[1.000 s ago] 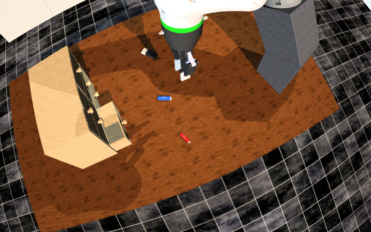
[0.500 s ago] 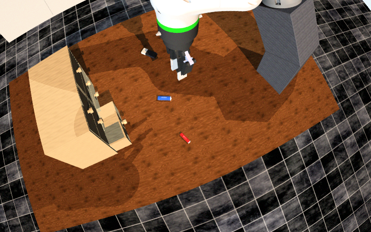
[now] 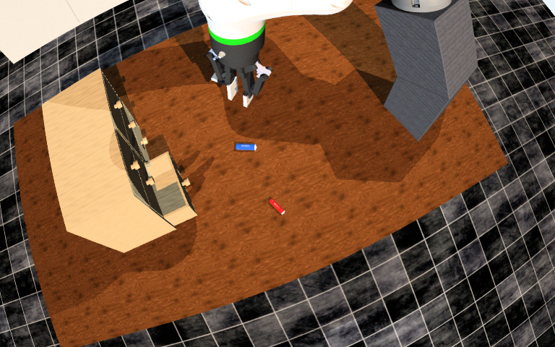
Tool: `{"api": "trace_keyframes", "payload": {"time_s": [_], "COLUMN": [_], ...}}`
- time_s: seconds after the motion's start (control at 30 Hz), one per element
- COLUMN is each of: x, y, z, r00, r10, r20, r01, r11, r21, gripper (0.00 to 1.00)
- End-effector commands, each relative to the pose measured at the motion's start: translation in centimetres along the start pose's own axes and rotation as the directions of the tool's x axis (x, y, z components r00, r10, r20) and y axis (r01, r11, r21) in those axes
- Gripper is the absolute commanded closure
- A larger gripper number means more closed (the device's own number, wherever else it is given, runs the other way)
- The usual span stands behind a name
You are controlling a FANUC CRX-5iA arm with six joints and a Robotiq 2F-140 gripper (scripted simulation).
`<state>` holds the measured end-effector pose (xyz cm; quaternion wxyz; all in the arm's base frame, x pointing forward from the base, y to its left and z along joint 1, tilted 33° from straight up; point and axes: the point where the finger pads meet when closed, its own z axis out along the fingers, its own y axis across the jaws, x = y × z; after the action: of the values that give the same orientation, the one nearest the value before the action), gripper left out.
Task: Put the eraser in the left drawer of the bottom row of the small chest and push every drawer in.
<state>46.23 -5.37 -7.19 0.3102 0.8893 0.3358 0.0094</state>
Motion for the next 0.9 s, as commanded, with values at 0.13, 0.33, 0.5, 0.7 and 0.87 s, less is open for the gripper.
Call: {"api": "trace_keyframes", "payload": {"time_s": [0.13,0.33,0.5,0.7,0.87], "x": [-2.1,-4.1,-6.2,-9.0,-10.0], "y": [5.6,8.0,9.8,11.7,12.2], "z": [4.5,6.6,8.5,10.6,11.3], "r00": [0.906,0.787,0.65,0.45,0.272], "r10": [-0.424,-0.616,-0.76,-0.893,-0.962], "r20": [-0.02,-0.014,-0.007,-0.001,-0.011], "r01": [0.424,0.617,0.76,0.893,0.962], "r11": [0.906,0.787,0.65,0.45,0.272], "r21": [0.012,0.006,0.007,0.014,0.016], "gripper": [0.8,0.8,0.8,0.8,0.8]}}
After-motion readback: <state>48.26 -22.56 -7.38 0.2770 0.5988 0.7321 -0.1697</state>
